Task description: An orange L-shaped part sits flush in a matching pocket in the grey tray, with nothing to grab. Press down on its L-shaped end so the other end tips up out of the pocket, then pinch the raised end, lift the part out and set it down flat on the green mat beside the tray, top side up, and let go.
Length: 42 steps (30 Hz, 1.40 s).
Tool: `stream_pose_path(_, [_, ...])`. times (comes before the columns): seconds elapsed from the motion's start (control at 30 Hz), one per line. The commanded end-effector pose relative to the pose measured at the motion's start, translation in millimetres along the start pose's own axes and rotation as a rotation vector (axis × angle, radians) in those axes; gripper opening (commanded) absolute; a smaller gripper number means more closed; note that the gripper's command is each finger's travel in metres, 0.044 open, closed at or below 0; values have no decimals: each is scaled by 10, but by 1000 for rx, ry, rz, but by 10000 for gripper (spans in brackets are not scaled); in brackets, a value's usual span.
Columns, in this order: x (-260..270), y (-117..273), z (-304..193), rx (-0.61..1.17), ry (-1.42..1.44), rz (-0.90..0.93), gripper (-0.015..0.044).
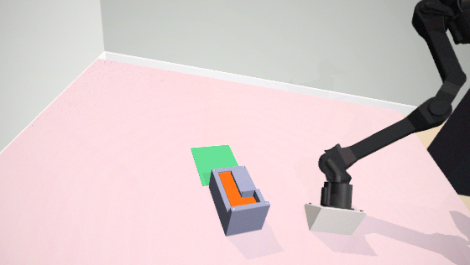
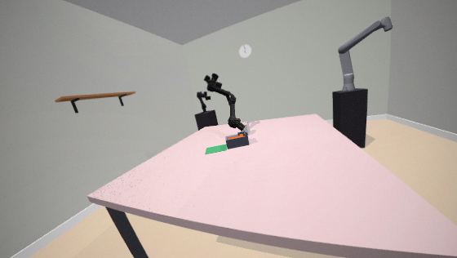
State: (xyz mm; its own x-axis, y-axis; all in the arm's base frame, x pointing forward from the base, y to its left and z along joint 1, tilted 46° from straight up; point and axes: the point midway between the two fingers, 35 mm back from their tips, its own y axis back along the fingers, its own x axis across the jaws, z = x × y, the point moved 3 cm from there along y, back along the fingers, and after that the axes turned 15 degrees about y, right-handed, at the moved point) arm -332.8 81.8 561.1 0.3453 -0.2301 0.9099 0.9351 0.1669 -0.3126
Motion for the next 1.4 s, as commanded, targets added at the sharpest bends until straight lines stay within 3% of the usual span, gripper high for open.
stream_pose_path(0.0, [36,7,-17,2,0,11,374])
stream_pose_path(0.27, [992,450,-381,-11,69,359,180])
stream_pose_path(0.6, [1932,1327,-848,13,174,767,180])
stream_pose_path(0.93, [2641,2712,-1230,127,92,1232,180])
stream_pose_path(1.37, [2694,4808,-1297,444,-71,1837,180])
